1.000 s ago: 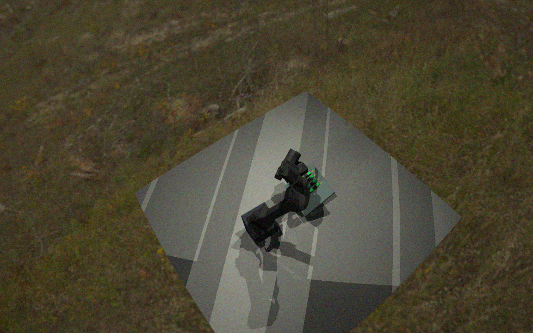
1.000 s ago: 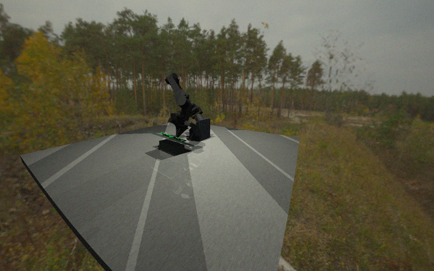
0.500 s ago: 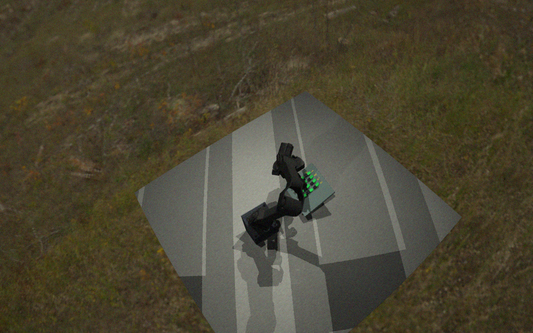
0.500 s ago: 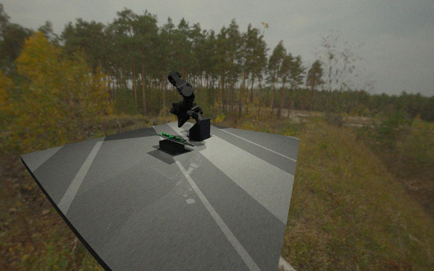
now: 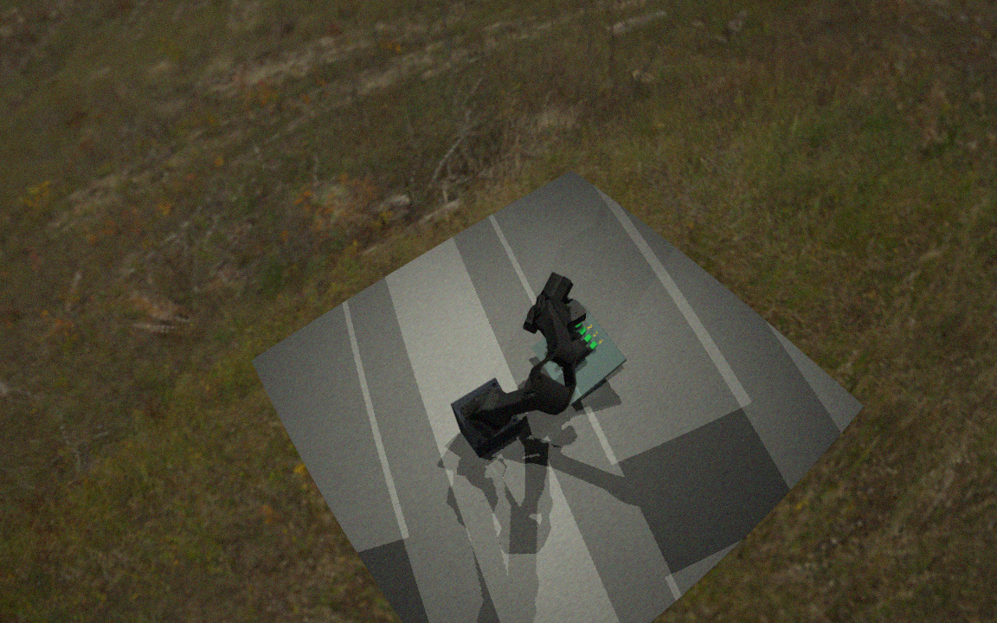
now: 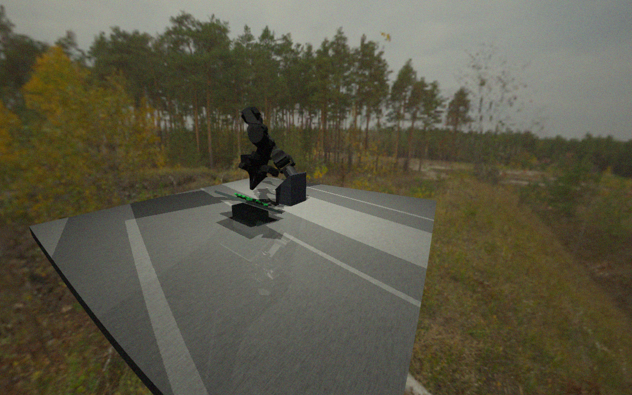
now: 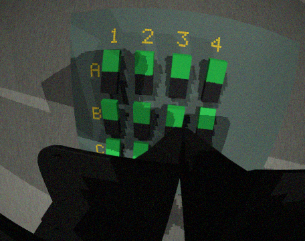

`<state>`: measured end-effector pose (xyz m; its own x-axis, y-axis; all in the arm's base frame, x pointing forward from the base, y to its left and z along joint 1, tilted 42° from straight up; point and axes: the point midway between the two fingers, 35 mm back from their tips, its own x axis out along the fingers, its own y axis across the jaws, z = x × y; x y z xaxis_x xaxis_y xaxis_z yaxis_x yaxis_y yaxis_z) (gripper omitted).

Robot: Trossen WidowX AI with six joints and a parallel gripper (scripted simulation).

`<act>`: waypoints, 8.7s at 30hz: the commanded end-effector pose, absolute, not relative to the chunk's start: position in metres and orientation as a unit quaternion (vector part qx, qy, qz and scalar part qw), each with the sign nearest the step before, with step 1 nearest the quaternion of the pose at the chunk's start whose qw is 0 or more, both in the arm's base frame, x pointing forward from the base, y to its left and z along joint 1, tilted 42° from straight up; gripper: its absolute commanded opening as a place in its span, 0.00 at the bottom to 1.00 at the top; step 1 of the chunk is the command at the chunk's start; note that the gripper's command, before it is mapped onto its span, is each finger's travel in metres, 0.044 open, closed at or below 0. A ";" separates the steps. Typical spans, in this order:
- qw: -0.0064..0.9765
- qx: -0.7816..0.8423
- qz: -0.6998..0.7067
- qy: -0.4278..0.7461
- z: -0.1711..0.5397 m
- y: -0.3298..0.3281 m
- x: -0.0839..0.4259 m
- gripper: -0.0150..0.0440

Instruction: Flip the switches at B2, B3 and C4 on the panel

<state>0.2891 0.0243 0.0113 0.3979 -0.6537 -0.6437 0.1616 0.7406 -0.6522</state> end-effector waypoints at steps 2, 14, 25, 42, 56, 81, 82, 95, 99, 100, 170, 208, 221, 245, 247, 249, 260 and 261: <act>0.794 -0.256 -0.253 0.490 0.005 0.021 0.290 0.25; 0.794 -0.257 -0.253 0.490 -0.002 0.013 0.295 0.25; 0.794 -0.257 -0.253 0.490 -0.010 0.006 0.300 0.25; 0.794 -0.257 -0.253 0.490 -0.010 0.006 0.300 0.25; 0.794 -0.257 -0.253 0.490 -0.010 0.005 0.300 0.25; 0.794 -0.257 -0.253 0.490 -0.012 0.003 0.301 0.25; 0.794 -0.257 -0.253 0.490 -0.012 0.003 0.301 0.25; 0.794 -0.257 -0.253 0.490 -0.013 0.002 0.302 0.25; 0.794 -0.257 -0.253 0.490 -0.013 0.002 0.302 0.25; 0.794 -0.257 -0.253 0.490 -0.014 0.002 0.302 0.25; 0.805 -0.264 -0.246 0.470 -0.017 -0.025 0.241 0.25; 0.805 -0.264 -0.246 0.470 -0.018 -0.026 0.242 0.25; 0.805 -0.264 -0.246 0.470 -0.019 -0.028 0.243 0.25; 0.804 -0.259 -0.245 0.476 -0.009 -0.012 0.237 0.25; 0.802 -0.258 -0.245 0.480 0.003 0.001 0.229 0.25; 0.800 -0.259 -0.248 0.482 0.016 0.011 0.221 0.25; 0.799 -0.260 -0.249 0.482 0.021 0.019 0.223 0.25; 0.799 -0.260 -0.249 0.482 0.022 0.024 0.229 0.25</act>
<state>0.2204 0.0144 0.0178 0.4078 -0.6464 -0.6448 0.1396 0.7421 -0.6556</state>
